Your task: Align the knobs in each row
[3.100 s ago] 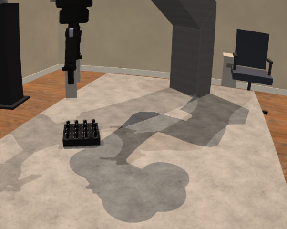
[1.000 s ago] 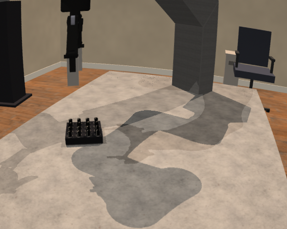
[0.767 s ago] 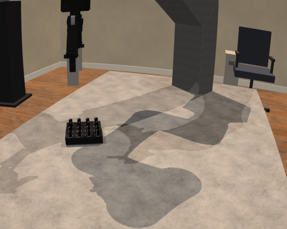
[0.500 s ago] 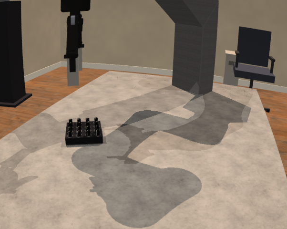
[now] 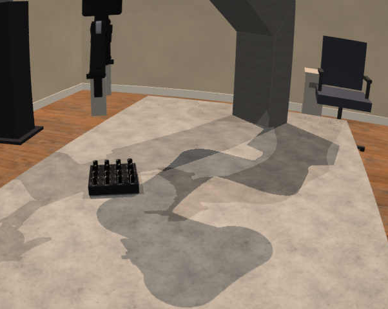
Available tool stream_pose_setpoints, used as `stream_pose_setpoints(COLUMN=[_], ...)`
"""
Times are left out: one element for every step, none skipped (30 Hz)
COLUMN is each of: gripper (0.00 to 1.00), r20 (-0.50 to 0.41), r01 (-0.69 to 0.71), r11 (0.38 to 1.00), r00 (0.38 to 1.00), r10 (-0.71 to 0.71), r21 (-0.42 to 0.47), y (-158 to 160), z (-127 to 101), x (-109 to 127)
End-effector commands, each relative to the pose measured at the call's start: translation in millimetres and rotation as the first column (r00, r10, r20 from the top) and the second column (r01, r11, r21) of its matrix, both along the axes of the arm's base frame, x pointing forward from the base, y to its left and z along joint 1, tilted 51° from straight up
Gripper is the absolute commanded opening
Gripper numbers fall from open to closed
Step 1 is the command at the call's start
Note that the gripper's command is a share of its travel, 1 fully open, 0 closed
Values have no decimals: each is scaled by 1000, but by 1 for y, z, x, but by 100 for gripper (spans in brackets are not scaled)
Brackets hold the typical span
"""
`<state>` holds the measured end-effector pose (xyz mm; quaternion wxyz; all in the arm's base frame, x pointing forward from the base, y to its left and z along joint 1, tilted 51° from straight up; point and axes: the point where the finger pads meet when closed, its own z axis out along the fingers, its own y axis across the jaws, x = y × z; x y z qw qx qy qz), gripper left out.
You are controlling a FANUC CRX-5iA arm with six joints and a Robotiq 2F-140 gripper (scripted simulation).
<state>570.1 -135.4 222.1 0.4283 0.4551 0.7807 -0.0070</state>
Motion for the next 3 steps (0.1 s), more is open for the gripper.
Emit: stream_pose_setpoints(gripper=[100, 100, 100], r20=[0, 0, 0], r01=[0, 0, 0], r11=[1000, 1000, 1000], r00=[1000, 1000, 1000], r10=[0, 0, 0], r21=[0, 0, 0], y=[0, 0, 0], z=[0, 0, 0], x=[0, 0, 0])
